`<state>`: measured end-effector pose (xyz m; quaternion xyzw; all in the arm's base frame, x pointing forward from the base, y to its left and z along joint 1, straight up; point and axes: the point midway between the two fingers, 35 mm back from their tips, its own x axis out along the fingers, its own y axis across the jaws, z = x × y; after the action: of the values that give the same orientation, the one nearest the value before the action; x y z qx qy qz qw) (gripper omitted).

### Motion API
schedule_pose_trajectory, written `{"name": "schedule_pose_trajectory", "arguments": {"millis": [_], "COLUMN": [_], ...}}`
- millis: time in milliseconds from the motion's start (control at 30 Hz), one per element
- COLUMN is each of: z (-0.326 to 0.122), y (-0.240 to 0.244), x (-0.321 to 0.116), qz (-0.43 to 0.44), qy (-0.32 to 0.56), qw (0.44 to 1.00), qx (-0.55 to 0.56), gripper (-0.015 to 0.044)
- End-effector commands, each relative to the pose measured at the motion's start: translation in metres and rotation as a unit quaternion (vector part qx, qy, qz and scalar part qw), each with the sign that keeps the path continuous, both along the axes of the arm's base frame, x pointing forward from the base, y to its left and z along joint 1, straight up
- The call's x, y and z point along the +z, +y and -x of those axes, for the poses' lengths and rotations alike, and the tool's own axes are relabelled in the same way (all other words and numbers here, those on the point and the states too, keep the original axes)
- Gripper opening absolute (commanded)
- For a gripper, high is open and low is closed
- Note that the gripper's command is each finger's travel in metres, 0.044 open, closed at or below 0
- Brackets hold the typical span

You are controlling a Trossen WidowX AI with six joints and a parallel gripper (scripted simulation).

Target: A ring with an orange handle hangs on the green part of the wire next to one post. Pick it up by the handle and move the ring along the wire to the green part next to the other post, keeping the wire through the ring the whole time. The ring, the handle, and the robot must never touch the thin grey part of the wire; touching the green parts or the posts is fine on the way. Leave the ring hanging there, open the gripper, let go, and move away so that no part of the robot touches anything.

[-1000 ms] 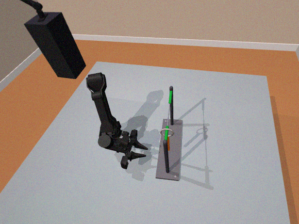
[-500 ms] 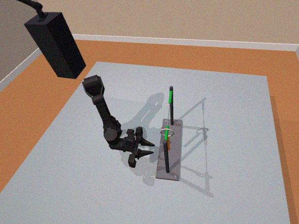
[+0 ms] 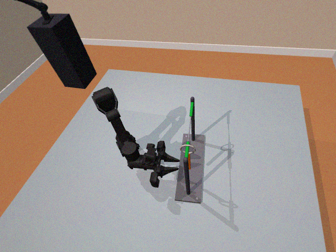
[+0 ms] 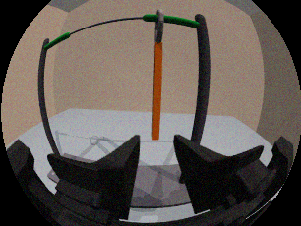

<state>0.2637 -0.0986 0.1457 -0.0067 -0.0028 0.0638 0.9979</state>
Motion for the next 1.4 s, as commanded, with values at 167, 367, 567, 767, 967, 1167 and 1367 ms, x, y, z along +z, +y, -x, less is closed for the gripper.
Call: {"name": "schedule_pose_trajectory", "arguments": {"millis": [167, 367, 567, 767, 967, 1167, 1367], "z": [-0.014, -0.023, -0.032, -0.041, -0.051, -0.06, -0.069], "y": [-0.001, -0.001, 0.0, 0.001, 0.003, 0.005, 0.007], "x": [0.002, 0.003, 0.003, 0.004, 0.003, 0.003, 0.003], "qz": [-0.001, -0.001, -0.001, -0.002, -0.002, -0.002, -0.002], "qy": [-0.002, -0.003, -0.003, -0.004, -0.004, -0.004, -0.005], "qw": [1.0, 1.0, 1.0, 1.0, 1.0, 1.0, 1.0], "qx": [-0.002, -0.002, -0.002, -0.002, -0.002, -0.002, -0.002], "gripper": [0.016, 0.016, 0.016, 0.016, 0.016, 0.016, 0.016]}}
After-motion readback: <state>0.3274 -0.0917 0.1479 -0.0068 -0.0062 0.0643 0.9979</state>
